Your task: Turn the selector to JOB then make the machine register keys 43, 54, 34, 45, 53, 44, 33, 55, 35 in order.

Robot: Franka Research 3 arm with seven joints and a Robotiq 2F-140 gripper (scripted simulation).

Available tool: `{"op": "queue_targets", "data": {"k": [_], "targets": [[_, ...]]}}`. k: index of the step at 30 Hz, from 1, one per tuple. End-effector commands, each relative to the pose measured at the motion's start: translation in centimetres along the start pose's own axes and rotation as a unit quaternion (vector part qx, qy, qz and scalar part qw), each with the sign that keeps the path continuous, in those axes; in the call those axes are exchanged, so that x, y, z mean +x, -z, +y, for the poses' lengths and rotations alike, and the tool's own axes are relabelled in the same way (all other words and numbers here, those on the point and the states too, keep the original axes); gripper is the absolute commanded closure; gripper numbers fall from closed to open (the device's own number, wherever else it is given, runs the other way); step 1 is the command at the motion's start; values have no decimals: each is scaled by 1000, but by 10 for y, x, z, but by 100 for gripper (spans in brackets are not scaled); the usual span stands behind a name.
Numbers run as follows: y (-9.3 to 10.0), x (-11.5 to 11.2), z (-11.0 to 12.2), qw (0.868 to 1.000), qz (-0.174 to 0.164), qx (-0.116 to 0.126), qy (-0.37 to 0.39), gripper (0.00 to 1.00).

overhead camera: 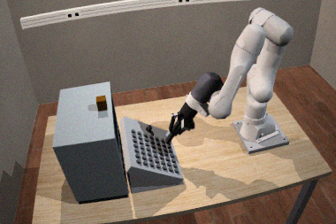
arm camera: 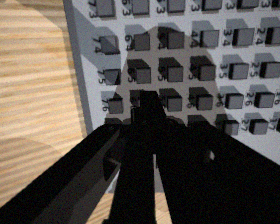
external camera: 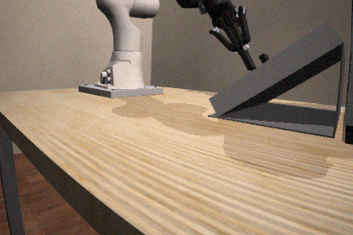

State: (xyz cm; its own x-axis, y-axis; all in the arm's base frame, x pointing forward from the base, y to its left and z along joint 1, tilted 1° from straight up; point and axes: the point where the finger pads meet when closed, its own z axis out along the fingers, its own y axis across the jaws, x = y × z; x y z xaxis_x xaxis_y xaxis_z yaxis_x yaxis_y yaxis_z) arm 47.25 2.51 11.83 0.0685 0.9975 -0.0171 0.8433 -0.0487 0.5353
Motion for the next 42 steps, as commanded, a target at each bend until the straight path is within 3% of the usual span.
{"op": "queue_targets", "data": {"k": [1,16,28,42], "targets": [[2,-9,-1,999,17,-21,21,90],[-3,-13,-4,999,17,-21,21,90],[-20,-12,-4,999,17,-21,21,90],[-21,-12,-4,999,17,-21,21,90]]}}
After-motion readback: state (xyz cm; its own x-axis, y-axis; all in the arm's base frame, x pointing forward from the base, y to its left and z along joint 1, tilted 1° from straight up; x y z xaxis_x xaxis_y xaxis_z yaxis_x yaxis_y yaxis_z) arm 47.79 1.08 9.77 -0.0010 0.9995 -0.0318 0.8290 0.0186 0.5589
